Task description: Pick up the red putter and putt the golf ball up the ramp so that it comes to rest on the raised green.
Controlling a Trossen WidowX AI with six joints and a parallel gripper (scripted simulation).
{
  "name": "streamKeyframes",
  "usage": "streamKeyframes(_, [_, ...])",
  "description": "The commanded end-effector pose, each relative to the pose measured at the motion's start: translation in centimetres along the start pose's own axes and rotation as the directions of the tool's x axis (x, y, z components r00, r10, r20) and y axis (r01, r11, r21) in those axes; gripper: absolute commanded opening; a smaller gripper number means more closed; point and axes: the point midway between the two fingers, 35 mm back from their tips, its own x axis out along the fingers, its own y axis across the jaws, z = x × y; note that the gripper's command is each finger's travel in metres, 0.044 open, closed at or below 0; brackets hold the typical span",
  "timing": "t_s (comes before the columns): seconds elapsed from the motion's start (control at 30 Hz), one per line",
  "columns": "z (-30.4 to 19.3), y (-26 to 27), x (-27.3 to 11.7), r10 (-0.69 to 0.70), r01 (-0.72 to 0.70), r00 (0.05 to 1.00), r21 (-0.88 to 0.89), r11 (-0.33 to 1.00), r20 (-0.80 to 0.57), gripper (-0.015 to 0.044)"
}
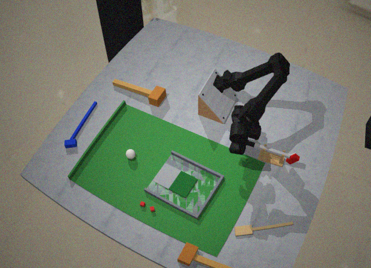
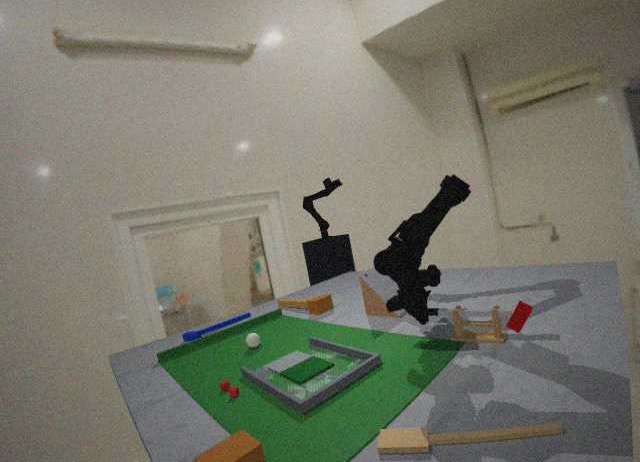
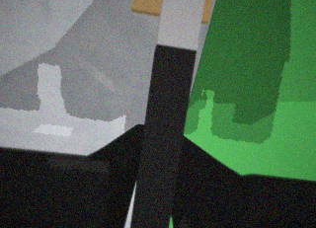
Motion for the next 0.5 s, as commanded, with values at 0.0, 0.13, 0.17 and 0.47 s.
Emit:
streamKeyframes(0.0, [0.2,-0.4,-1.0,-0.008,0.008,1.0,-0.009,1.0,-0.003,0.0])
streamKeyframes(0.13, [0.4,-0.6,-2.6,-0.007,0.007,1.0,-0.009,1.0,-0.012,0.0])
streamKeyframes(0.17, [0.4,-0.6,-3.0,-0.007,0.007,1.0,-0.008,1.0,-0.014,0.0])
streamKeyframes(0.47, [1.4,-0.5,-6.7,-0.004,0.004,1.0,-0.006,1.0,-0.013,0.0])
